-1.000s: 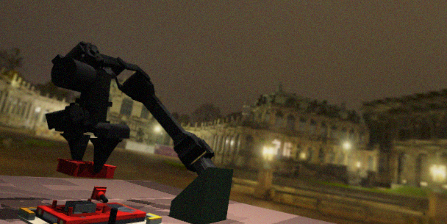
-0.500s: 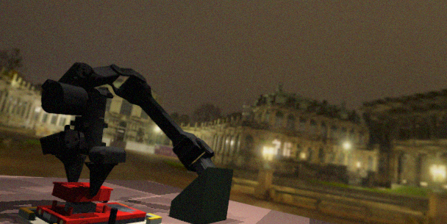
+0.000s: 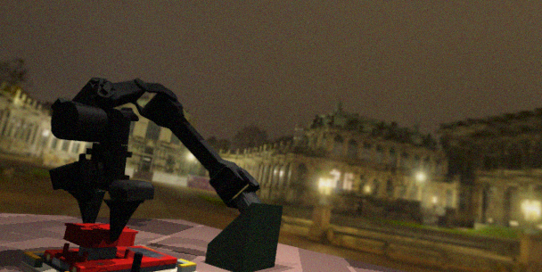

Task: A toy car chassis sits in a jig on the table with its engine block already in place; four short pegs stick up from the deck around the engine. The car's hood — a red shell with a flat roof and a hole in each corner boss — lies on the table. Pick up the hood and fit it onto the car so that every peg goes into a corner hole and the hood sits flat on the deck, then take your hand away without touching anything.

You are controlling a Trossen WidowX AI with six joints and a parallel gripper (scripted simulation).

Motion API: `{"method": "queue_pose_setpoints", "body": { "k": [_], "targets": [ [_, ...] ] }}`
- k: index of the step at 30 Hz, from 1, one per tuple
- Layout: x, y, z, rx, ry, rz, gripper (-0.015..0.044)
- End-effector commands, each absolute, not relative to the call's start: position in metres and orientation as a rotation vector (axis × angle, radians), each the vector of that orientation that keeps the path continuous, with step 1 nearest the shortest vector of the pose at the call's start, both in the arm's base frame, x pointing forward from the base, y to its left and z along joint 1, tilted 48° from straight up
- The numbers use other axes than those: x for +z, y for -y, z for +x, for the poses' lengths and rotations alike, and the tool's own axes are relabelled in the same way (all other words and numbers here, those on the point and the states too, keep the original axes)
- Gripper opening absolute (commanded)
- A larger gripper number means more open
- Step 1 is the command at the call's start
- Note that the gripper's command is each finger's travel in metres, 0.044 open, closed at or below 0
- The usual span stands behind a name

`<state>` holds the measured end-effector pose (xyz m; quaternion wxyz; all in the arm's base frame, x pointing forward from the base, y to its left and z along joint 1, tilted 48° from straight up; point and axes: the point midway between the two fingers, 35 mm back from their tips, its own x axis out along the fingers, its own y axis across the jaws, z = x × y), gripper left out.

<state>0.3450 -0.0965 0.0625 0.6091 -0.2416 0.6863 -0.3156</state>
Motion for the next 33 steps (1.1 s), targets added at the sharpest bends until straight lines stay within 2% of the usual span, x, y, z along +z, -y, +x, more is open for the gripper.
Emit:
{"method": "queue_pose_setpoints", "body": {
  "k": [1,33],
  "targets": [
    [0.0632,0.0969,0.3451,-0.728,-1.583,-0.567,0.0],
    [0.0579,0.1023,0.3442,-0.728,-1.583,-0.567,0.0]
  ]
}}
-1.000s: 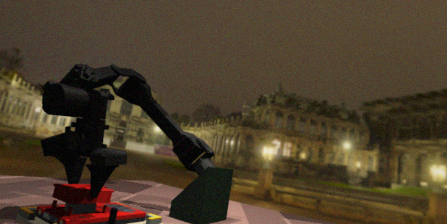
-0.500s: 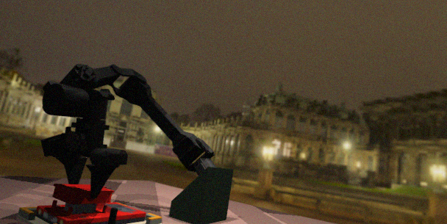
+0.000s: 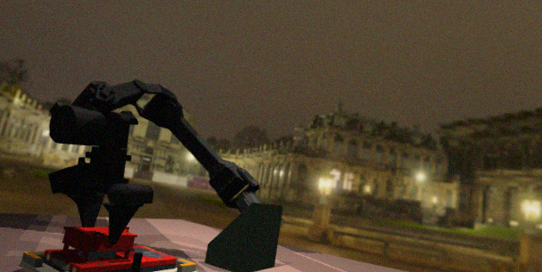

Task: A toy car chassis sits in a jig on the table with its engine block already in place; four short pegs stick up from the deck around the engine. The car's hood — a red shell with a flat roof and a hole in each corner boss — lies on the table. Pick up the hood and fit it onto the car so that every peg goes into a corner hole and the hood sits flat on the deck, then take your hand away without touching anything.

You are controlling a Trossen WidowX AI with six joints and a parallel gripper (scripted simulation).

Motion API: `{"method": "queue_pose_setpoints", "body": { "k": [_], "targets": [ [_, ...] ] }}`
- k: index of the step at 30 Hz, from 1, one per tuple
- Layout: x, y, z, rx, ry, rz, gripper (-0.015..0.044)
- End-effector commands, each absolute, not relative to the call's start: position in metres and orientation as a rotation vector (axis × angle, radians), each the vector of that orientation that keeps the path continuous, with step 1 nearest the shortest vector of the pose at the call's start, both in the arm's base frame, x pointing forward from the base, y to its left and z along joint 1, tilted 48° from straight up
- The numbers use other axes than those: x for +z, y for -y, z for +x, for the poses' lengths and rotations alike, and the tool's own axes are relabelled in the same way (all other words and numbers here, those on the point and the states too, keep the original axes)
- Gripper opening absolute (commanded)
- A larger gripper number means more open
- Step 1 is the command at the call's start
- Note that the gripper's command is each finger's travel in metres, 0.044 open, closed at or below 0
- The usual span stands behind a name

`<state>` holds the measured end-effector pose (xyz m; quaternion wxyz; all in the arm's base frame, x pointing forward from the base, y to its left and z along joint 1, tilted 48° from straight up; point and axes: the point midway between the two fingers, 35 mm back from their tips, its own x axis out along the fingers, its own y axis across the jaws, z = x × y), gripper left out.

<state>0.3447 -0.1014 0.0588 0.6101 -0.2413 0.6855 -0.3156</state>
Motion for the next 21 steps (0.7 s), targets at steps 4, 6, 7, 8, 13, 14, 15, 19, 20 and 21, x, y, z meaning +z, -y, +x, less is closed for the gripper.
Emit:
{"method": "queue_pose_setpoints", "body": {
  "k": [4,6,7,8,13,14,15,19,20,21],
  "targets": [
    [0.0567,0.1036,0.3442,-0.729,-1.583,-0.567,0.0],
    [0.0562,0.1042,0.3442,-0.729,-1.583,-0.567,0.0],
    [0.0559,0.1046,0.3442,-0.729,-1.583,-0.567,0.0],
    [0.0556,0.1049,0.3442,-0.729,-1.583,-0.567,0.0],
    [0.0542,0.1065,0.3441,-0.729,-1.583,-0.567,0.0],
    [0.0539,0.1068,0.3441,-0.729,-1.583,-0.567,0.0],
    [0.0536,0.1071,0.3441,-0.729,-1.583,-0.567,0.0],
    [0.0524,0.1084,0.3441,-0.729,-1.583,-0.567,0.0],
    [0.0522,0.1087,0.3441,-0.729,-1.583,-0.567,0.0],
    [0.0519,0.1091,0.3442,-0.729,-1.583,-0.567,0.0]
  ]
}}
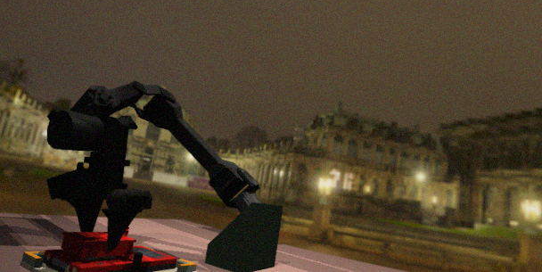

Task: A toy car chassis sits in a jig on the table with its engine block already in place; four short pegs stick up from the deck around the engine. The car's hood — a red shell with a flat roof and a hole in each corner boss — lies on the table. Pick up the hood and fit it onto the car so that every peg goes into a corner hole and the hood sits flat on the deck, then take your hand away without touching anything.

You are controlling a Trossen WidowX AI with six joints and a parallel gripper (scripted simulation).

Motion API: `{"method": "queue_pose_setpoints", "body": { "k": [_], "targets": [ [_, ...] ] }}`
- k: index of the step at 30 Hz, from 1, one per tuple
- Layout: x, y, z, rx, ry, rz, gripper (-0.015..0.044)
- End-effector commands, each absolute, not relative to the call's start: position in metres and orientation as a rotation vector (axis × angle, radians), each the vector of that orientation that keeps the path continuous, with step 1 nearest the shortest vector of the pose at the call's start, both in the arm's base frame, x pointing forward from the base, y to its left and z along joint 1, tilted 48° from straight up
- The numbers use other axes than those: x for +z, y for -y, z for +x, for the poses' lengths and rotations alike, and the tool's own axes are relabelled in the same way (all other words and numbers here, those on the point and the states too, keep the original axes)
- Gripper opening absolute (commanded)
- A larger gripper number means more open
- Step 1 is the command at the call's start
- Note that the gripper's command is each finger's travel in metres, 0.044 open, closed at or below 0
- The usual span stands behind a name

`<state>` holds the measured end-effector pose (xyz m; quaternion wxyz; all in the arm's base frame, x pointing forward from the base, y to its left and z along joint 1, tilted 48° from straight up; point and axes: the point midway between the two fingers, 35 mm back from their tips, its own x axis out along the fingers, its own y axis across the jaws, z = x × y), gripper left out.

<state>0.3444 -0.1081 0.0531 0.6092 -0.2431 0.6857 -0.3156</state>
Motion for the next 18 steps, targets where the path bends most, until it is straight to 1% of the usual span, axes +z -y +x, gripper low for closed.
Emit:
{"method": "queue_pose_setpoints", "body": {
  "k": [1,13,18],
  "targets": [
    [0.0516,0.1094,0.3442,-0.729,-1.583,-0.567,0.0],
    [0.0508,0.111,0.3443,-0.731,-1.583,-0.559,0.0],
    [0.0504,0.1112,0.3443,-0.73,-1.584,-0.559,0.0131]
  ]
}}
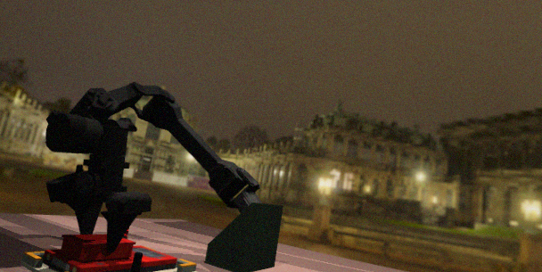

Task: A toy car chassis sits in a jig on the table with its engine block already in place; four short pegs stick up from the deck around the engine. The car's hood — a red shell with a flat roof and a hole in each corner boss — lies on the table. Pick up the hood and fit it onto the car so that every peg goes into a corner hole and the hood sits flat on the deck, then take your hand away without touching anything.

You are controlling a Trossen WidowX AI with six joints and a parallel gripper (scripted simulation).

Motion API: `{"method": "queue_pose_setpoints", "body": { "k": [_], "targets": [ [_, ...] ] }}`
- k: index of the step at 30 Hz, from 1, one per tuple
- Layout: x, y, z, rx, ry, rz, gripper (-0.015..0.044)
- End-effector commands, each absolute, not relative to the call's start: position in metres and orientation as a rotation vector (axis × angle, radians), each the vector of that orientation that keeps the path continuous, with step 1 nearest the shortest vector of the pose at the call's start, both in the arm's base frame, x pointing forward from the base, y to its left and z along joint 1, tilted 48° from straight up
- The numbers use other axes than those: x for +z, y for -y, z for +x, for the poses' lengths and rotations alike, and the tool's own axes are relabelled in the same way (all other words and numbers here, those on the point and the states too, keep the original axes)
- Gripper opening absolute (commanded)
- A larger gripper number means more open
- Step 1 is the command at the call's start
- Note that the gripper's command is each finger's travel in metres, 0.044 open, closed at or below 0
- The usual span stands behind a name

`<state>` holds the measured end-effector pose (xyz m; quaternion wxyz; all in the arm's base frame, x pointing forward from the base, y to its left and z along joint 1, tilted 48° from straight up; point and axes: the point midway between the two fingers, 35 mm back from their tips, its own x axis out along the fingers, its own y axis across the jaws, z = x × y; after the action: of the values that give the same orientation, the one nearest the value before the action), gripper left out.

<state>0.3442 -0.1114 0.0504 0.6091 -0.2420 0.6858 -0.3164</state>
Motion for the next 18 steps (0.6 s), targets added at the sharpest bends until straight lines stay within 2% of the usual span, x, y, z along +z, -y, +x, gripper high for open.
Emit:
{"method": "queue_pose_setpoints", "body": {
  "k": [1,12,18],
  "targets": [
    [0.05,0.111,0.344,-0.73,-1.584,-0.559,0.0157],
    [0.05,0.111,0.344,-0.73,-1.584,-0.559,0.044],
    [0.068,0.091,0.345,-0.717,-1.54,-0.577,0.044]
  ]
}}
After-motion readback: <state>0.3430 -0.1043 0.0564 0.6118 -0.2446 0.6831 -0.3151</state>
